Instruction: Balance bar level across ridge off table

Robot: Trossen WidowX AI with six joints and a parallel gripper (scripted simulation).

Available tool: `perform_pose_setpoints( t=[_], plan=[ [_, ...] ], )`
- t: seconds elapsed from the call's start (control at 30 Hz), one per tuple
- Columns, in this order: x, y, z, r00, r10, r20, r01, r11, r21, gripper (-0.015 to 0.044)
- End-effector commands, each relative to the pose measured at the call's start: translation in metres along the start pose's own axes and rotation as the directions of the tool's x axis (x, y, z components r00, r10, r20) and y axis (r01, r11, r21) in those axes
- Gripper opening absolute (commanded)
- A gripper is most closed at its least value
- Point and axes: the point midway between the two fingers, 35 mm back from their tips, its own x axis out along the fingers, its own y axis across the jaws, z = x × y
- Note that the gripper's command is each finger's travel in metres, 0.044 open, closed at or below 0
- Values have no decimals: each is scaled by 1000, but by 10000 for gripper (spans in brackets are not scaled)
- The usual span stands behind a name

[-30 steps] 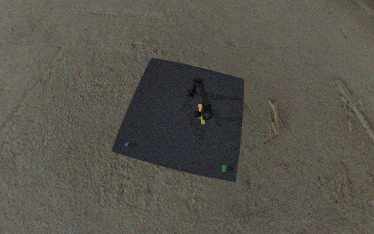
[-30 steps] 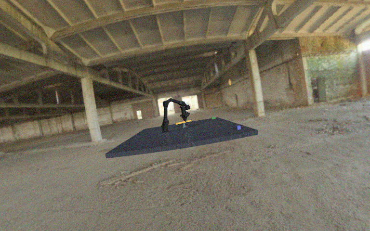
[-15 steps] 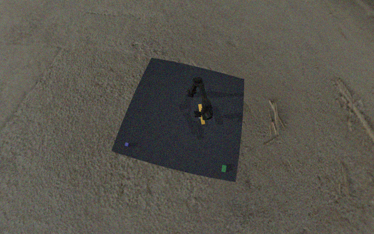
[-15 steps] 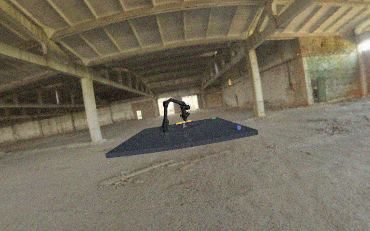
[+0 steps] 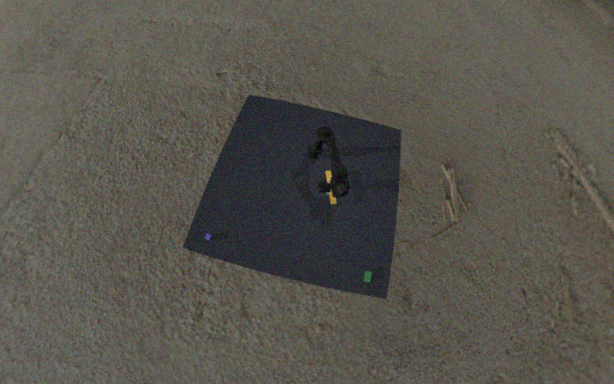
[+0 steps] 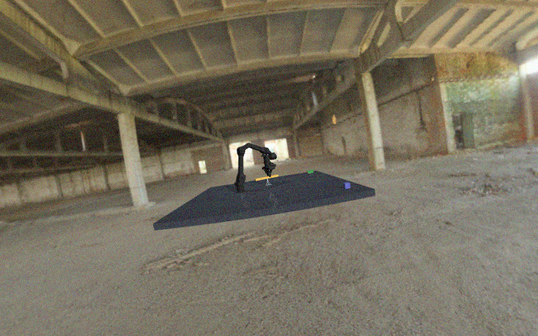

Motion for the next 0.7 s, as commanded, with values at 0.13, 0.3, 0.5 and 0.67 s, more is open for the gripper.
perform_pose_setpoints(
  t=[0.13, 0.3, 0.5, 0.67],
  plan=[
    [0, 0, 0, 1000, 0, 0, 0, 1000, 0, 0],
    [0, 0, 0, 1000, 0, 0, 0, 1000, 0, 0],
    [0, 0, 0, 1000, 0, 0, 0, 1000, 0, 0],
    [0, 0, 0, 1000, 0, 0, 0, 1000, 0, 0]
  ],
)
